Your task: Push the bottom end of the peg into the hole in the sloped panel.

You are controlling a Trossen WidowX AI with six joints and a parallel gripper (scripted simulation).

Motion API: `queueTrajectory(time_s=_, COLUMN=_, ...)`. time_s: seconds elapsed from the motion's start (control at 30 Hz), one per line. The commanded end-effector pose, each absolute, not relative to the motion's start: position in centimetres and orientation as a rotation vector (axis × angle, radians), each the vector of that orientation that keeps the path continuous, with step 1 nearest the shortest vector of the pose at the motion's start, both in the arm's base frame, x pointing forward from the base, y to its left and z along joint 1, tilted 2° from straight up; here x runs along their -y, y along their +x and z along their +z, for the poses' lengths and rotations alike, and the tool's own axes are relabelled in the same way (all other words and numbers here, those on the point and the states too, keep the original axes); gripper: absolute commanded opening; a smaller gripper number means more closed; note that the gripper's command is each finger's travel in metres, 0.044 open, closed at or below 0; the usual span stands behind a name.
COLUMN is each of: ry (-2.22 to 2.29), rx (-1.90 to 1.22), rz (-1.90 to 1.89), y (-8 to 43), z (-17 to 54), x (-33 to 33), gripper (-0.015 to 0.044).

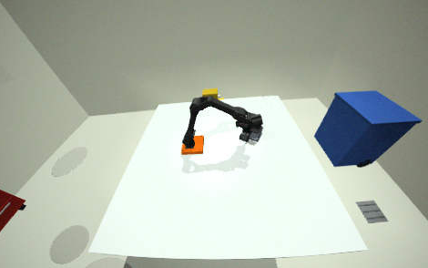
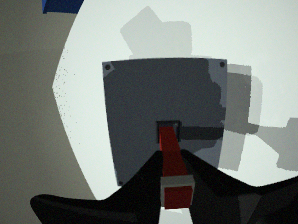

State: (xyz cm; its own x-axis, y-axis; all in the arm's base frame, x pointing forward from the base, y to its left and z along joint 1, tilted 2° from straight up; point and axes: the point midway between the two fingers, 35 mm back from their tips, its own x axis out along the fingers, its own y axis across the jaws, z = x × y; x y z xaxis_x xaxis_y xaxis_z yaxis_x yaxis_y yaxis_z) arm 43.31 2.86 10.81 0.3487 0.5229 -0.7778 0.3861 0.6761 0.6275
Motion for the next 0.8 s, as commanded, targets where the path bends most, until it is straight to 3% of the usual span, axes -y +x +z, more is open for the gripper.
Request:
queueTrajectory(time_s=0.0, ry=0.885, rx=-1.26, rz=0.1, y=43.38, z=10.56, x=-2.87, gripper=0.0)
queueTrajectory(time_s=0.77, ry=0.886, rx=-1.26, rz=0.101, y=43.71, z=10.02, x=-3.4, gripper=0.0)
